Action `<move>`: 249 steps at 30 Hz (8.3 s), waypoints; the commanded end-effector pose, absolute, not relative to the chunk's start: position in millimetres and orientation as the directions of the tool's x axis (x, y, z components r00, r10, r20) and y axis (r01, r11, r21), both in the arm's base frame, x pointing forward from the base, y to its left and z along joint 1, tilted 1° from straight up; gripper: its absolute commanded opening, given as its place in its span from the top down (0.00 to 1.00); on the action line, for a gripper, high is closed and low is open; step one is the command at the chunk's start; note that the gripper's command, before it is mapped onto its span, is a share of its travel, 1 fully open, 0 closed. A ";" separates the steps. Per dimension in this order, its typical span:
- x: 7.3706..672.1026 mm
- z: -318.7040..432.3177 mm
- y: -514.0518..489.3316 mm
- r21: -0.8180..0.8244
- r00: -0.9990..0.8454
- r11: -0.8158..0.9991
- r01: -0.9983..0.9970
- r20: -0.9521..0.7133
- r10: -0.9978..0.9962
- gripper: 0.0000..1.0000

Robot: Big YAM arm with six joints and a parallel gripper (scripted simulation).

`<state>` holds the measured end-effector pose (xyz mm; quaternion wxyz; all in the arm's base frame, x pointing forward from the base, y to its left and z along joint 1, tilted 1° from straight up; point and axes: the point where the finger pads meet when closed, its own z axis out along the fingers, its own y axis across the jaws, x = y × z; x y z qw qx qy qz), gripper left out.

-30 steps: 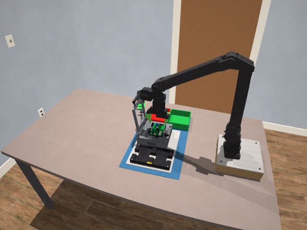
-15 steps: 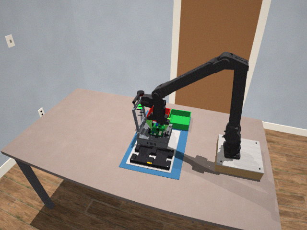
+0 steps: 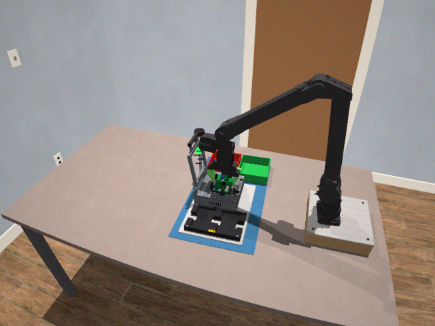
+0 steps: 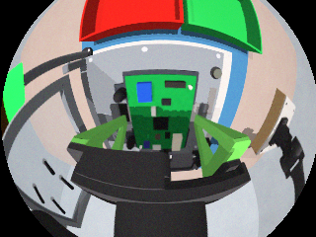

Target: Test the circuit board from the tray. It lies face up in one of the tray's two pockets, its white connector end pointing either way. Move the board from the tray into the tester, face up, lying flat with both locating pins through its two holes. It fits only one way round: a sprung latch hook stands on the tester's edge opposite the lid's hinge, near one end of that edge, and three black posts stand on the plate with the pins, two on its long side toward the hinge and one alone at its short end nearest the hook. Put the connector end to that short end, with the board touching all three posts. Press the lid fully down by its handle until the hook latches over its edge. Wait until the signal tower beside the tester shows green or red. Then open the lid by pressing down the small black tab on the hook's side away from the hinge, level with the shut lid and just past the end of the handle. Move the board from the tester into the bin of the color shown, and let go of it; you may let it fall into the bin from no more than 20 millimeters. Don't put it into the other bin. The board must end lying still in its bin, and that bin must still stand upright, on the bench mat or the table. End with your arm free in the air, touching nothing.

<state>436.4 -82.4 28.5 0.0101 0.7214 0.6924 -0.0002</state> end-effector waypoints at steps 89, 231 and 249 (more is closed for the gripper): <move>438.5 26.2 -88.5 0.025 0.047 -0.047 0.999 -0.016 0.999 0.28; 449.8 147.4 -85.1 0.057 0.047 -0.046 0.997 -0.020 0.999 0.28; 434.6 137.0 -90.0 0.032 0.043 -0.042 0.999 -0.017 0.999 0.28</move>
